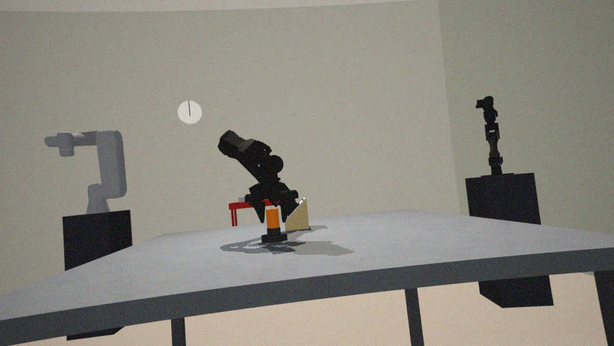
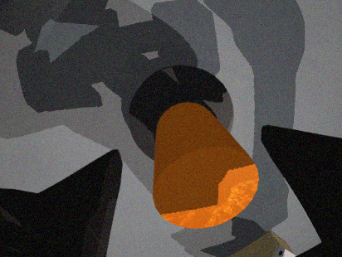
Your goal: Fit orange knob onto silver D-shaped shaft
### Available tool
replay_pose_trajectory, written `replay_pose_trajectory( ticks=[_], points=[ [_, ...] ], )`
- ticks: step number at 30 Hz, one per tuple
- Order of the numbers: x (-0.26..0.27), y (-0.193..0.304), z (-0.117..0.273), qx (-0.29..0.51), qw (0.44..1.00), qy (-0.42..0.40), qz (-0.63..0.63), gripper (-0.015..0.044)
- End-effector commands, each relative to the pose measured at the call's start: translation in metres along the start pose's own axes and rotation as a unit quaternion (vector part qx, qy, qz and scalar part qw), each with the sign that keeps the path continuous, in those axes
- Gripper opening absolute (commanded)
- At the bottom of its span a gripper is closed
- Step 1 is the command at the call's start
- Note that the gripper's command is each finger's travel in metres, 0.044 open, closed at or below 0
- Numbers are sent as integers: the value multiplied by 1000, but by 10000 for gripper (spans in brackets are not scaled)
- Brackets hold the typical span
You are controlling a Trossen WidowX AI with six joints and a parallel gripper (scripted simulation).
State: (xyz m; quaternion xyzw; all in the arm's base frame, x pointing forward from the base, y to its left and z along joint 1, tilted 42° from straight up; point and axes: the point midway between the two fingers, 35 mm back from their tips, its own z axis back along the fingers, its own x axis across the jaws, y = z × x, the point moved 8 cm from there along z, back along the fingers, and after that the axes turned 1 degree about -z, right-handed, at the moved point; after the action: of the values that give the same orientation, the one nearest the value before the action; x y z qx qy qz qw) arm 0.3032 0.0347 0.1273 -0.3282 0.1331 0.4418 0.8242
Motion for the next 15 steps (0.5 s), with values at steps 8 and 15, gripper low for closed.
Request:
replay_pose_trajectory(
  ticks=[8, 15],
  points=[
    [3, -1, 90, -1, 1000, -5, -2, 440],
    [4, -2, 90, -1, 1000, -5, -2, 440]
  ],
)
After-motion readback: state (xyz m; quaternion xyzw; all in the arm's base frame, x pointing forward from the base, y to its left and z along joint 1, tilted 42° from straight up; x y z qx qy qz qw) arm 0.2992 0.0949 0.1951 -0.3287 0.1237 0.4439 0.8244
